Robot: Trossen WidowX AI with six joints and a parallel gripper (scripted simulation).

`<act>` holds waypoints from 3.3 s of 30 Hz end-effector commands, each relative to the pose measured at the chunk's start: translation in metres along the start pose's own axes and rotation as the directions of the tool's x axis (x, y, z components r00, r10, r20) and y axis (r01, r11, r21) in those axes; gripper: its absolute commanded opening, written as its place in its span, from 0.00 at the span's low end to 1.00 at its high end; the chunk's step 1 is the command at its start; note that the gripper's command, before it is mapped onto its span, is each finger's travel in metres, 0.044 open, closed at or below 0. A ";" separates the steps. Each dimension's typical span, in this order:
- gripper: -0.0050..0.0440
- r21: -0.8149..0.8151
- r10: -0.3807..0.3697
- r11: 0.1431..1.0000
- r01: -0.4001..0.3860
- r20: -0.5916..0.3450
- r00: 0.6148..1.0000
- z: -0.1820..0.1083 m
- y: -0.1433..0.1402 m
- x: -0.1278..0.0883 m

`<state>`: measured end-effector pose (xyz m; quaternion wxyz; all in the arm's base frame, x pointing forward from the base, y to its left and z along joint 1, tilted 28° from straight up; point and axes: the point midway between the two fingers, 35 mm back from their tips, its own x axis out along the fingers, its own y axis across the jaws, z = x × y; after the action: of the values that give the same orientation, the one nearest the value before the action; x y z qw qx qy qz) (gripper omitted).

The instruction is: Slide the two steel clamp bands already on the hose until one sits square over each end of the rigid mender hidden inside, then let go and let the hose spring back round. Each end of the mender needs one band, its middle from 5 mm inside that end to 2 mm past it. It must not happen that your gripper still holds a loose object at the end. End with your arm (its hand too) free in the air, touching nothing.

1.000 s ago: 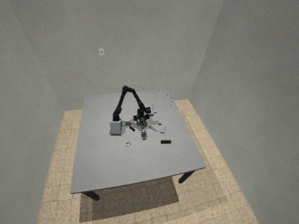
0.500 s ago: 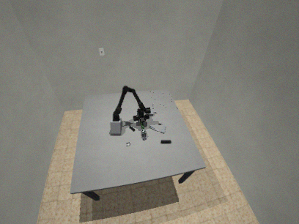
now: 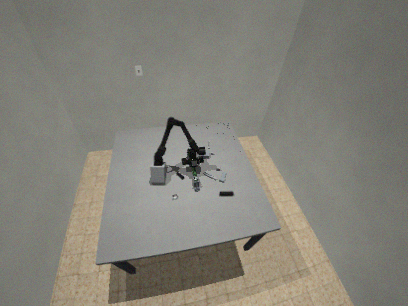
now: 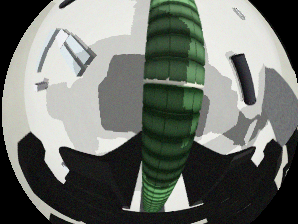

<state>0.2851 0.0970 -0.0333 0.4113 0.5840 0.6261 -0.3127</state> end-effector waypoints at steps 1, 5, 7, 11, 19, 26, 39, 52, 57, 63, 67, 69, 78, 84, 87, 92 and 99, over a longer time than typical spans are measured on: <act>0.38 0.003 -0.002 1.000 0.002 0.002 1.000 0.001 -0.001 0.001; 0.35 0.003 -0.002 1.000 0.002 0.002 1.000 0.001 -0.001 0.001; 0.33 0.003 -0.002 1.000 0.002 0.002 1.000 0.001 -0.001 0.001; 0.27 0.003 -0.002 1.000 0.002 0.002 1.000 0.001 -0.001 0.001; 0.10 0.003 -0.002 1.000 0.002 0.002 1.000 0.001 -0.001 0.001; 0.40 0.003 -0.002 1.000 0.002 0.002 1.000 0.001 -0.001 0.001; 0.93 0.003 -0.002 1.000 0.002 0.002 1.000 0.001 -0.001 0.001; 1.00 0.003 -0.002 1.000 0.002 0.002 1.000 -0.024 -0.001 -0.044; 1.00 0.003 -0.002 1.000 0.002 0.002 1.000 -0.024 -0.001 -0.044; 1.00 0.003 -0.002 1.000 0.002 0.002 1.000 -0.024 -0.001 -0.044; 1.00 0.003 -0.002 1.000 0.002 0.002 1.000 -0.024 -0.001 -0.044; 1.00 0.003 -0.002 1.000 0.002 0.002 1.000 -0.024 -0.001 -0.044; 1.00 0.003 -0.002 1.000 0.002 0.002 1.000 -0.023 -0.001 0.001; 1.00 0.003 -0.002 1.000 0.002 0.002 1.000 -0.023 -0.001 0.001; 1.00 0.003 -0.002 1.000 0.002 0.002 1.000 -0.023 -0.001 0.001; 1.00 0.003 -0.002 1.000 0.002 0.002 1.000 -0.023 -0.001 0.001; 0.66 0.003 -0.002 1.000 0.002 0.002 1.000 -0.023 -0.001 0.001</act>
<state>0.2820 0.1181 -0.0215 0.4118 0.5844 0.6258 -0.3119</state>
